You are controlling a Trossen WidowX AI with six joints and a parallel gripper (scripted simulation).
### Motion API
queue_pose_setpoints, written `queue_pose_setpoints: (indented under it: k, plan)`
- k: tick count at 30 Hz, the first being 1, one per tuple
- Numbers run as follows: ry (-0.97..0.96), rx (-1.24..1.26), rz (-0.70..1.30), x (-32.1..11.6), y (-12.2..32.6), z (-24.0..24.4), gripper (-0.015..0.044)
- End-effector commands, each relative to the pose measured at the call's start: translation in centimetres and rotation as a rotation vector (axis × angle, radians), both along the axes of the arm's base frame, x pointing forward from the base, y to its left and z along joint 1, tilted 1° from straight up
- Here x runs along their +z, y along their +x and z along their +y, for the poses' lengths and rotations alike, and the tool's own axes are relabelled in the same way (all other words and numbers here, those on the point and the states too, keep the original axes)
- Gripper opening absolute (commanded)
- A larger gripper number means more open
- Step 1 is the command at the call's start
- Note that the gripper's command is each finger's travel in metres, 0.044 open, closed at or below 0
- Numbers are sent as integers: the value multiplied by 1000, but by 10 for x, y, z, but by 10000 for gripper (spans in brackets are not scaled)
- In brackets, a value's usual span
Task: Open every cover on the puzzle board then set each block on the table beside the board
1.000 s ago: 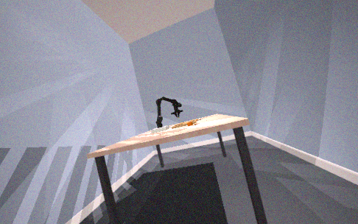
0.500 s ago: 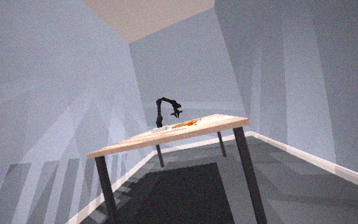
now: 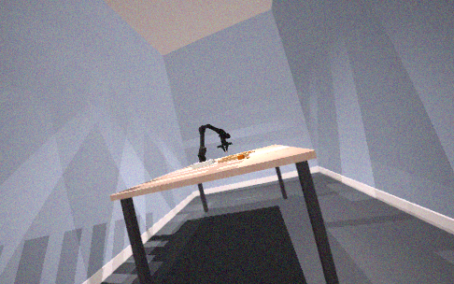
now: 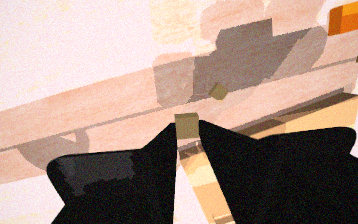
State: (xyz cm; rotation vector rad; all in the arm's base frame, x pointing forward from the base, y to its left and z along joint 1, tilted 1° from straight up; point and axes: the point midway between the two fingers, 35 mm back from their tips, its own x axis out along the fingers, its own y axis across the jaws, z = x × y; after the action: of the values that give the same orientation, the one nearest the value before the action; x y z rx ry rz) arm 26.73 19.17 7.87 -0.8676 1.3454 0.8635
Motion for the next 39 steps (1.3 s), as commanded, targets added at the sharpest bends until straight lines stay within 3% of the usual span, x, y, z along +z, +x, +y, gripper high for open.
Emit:
queue_pose_setpoints:
  k: [1,39]
  plan:
    - [-6,-4,1,-8,1,-1,80]
    - [-6,-4,1,-70,-1,-2,80]
